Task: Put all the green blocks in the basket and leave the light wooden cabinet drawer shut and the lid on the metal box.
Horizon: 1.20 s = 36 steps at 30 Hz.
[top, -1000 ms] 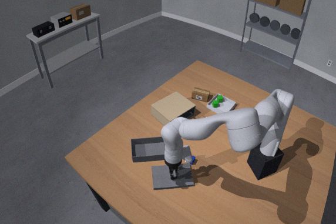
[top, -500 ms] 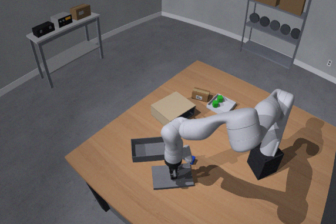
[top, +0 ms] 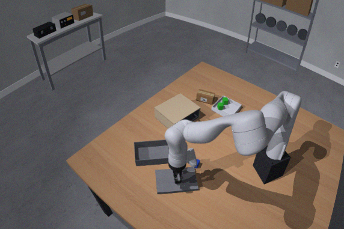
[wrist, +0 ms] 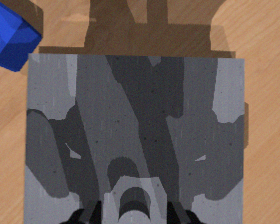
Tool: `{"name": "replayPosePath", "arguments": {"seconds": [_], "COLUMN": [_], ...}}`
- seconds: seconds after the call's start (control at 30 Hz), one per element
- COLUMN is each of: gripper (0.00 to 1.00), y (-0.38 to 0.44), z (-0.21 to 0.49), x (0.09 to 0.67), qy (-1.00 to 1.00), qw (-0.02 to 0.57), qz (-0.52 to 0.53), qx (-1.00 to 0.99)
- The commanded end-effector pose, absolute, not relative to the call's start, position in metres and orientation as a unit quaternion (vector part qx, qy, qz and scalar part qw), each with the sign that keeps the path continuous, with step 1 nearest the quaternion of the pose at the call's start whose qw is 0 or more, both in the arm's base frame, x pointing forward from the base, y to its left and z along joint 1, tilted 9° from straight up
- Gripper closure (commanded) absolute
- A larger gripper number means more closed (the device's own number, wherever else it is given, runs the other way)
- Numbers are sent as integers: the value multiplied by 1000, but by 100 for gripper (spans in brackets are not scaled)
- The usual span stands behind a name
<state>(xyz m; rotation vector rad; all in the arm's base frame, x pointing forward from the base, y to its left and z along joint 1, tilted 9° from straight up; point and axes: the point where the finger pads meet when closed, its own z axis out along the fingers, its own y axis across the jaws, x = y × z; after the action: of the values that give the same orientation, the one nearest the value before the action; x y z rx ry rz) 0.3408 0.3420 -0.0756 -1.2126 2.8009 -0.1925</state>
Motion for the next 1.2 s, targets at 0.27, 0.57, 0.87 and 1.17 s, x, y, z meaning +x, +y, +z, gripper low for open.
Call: {"name": "replayPosePath", "arguments": {"seconds": [0.27,0.57,0.87,1.17], "gripper": [90,90,90,90], "y": [343,343,343,343], "z": [-75,-75,-75,-75], "x": [341,341,341,341], "qy": [915,915,915,915], "qw": [42,42,42,42], "qz": [-62,-62,-62,-62], "qx": [-396,-396,-396,-396]}}
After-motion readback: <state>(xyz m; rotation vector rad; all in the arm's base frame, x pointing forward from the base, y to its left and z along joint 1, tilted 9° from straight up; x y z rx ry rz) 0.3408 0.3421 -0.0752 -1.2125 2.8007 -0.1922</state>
